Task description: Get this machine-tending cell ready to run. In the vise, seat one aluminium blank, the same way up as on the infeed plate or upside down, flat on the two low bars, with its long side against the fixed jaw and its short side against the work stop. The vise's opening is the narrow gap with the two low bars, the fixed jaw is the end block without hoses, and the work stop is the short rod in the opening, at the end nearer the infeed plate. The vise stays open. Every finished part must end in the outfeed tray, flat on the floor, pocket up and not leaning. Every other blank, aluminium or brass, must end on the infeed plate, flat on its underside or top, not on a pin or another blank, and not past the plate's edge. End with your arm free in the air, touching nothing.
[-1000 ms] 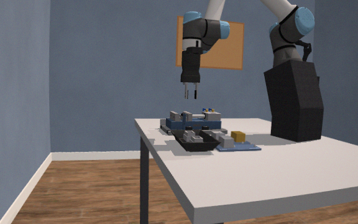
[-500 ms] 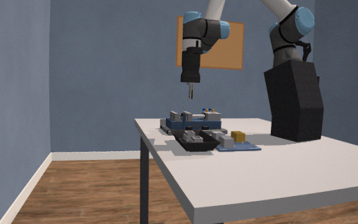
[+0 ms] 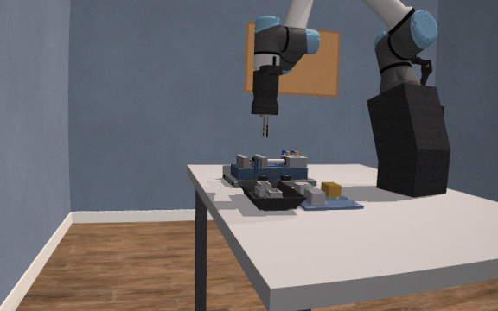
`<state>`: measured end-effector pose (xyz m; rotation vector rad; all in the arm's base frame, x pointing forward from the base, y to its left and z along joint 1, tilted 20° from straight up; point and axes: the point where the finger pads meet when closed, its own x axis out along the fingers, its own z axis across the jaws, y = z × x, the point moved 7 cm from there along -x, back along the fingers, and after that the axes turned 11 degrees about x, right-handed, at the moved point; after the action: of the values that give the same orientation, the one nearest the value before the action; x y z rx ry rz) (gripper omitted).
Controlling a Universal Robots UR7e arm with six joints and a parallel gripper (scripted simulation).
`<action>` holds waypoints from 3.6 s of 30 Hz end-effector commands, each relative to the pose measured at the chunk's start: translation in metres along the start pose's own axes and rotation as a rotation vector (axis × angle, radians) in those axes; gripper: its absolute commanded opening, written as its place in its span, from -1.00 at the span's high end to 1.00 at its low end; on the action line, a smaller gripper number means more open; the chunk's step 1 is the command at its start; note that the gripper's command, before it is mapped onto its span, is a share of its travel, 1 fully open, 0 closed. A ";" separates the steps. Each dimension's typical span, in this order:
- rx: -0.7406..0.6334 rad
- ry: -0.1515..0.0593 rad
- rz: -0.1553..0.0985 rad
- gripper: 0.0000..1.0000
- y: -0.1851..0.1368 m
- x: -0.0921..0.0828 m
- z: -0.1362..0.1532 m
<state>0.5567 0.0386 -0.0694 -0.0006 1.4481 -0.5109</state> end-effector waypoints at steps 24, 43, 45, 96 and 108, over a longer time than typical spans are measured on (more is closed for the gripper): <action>0.000 -0.002 0.000 -1.00 0.069 0.000 -0.137; 0.000 -0.002 0.000 -1.00 0.069 0.000 -0.137; 0.000 -0.002 0.000 -1.00 0.069 0.000 -0.137; 0.000 -0.002 0.000 -1.00 0.071 0.101 -0.136; 0.000 -0.002 0.000 -1.00 0.071 0.127 -0.136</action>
<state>0.4552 0.1036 -0.2225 -0.0008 1.4485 -0.5114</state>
